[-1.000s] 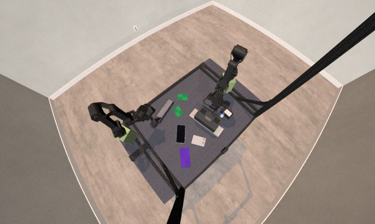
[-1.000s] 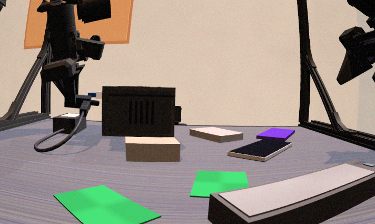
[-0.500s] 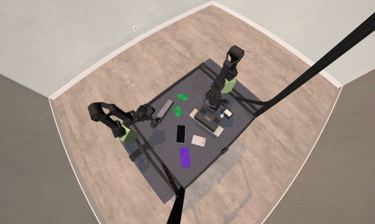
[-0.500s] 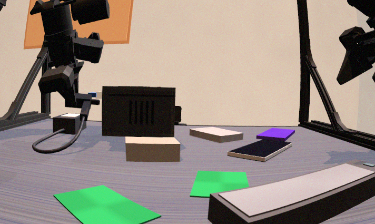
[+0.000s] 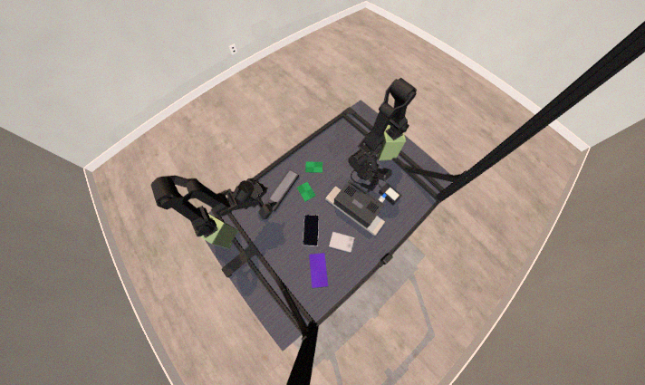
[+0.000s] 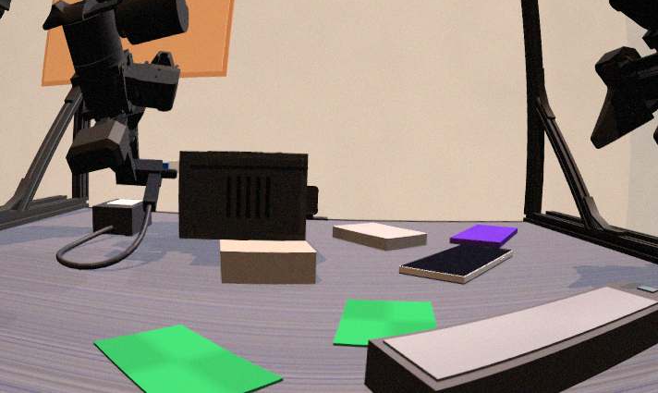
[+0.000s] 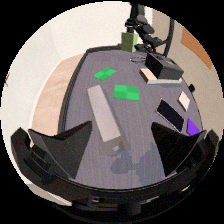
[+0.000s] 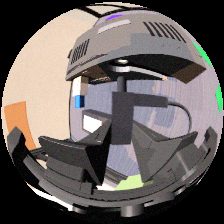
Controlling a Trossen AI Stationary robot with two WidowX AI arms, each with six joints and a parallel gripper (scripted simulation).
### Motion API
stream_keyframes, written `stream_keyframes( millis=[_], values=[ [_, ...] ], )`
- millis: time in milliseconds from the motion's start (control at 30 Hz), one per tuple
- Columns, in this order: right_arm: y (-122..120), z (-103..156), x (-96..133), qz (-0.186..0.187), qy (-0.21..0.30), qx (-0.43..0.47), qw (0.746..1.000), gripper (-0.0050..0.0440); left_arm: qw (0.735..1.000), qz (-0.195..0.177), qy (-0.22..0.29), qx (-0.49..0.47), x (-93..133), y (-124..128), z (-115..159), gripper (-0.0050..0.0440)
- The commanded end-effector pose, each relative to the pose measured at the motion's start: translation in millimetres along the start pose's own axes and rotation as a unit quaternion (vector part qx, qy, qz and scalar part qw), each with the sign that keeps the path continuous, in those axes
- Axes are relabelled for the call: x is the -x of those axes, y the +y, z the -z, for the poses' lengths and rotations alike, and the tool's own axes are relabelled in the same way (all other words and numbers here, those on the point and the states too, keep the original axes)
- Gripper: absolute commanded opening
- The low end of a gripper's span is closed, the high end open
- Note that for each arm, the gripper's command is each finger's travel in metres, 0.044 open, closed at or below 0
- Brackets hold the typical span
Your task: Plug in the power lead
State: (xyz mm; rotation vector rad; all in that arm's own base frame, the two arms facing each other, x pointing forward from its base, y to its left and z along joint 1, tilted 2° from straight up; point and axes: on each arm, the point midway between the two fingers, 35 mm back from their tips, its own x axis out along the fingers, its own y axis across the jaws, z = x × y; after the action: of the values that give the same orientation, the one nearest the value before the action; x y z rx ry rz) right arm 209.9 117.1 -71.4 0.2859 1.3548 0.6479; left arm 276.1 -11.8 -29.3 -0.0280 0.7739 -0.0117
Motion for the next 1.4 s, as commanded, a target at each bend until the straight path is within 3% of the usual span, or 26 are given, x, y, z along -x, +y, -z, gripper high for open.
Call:
stream_keyframes(
  millis=[0, 700, 1367],
  values=[
    [-1.2, 0.7, 0.0, -0.014, -0.002, -0.004, 1.000, 0.0000, 1.000, -0.001, -0.002, -0.001, 0.1, 0.3, -0.6, 0.0400],
    [-1.8, -2.0, 5.2, -0.047, -0.016, -0.010, 0.999, 0.0000, 1.000, -0.001, -0.002, -0.001, 0.1, 0.3, -0.6, 0.0400],
    [-1.8, -2.0, 5.2, -0.047, -0.016, -0.010, 0.999, 0.0000, 1.000, -0.001, -0.002, -0.001, 0.1, 0.3, -0.6, 0.0400]
  ],
)
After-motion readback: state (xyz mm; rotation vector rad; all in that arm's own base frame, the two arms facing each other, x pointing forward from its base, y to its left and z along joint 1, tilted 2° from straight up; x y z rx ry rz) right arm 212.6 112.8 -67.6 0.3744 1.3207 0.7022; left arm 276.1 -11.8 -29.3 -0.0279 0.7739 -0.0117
